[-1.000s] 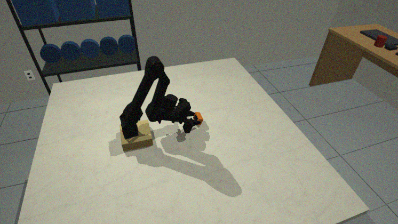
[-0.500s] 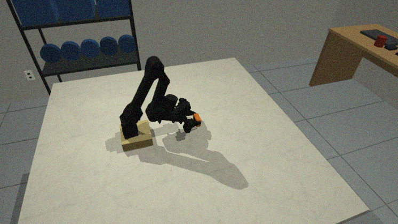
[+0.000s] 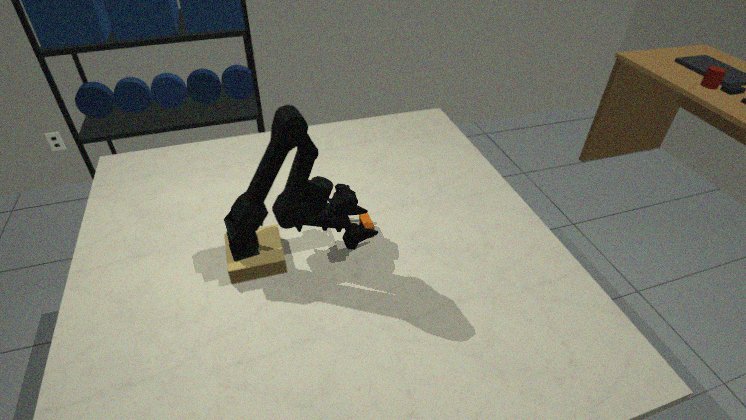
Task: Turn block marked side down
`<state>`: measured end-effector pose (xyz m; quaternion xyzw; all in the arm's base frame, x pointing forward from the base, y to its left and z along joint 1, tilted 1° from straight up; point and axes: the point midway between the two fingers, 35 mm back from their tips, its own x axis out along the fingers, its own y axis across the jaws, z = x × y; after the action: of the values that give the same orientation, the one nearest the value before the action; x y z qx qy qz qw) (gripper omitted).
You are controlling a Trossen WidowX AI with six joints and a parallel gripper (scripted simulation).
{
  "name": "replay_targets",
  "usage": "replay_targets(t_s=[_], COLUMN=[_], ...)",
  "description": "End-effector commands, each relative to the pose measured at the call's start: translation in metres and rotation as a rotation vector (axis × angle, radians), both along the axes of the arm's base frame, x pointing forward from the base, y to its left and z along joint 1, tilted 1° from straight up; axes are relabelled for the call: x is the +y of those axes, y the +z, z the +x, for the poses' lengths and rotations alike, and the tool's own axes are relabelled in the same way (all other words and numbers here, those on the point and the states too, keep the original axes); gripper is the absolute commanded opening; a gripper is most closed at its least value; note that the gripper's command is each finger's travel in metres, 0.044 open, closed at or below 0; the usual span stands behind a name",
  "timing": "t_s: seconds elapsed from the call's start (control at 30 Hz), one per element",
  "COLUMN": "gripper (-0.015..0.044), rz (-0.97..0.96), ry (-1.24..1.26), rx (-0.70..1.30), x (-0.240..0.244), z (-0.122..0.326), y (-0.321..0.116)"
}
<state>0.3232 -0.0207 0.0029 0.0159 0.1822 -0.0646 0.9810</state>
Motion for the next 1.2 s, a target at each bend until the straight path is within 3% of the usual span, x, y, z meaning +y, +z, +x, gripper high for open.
replay_targets(t_s=[0.0,0.63,0.93,1.17], gripper=[0.044,0.044,0.044,0.044], rz=[-0.007,-0.007,0.031,0.067], ry=[-0.003,-0.003,0.002,0.0], rx=[-0.001,0.004,0.253,0.465], x=[-0.001,-0.001,-0.001,0.0], z=[0.0,0.001,0.022,-0.001], y=[0.0,0.0,0.009,0.051])
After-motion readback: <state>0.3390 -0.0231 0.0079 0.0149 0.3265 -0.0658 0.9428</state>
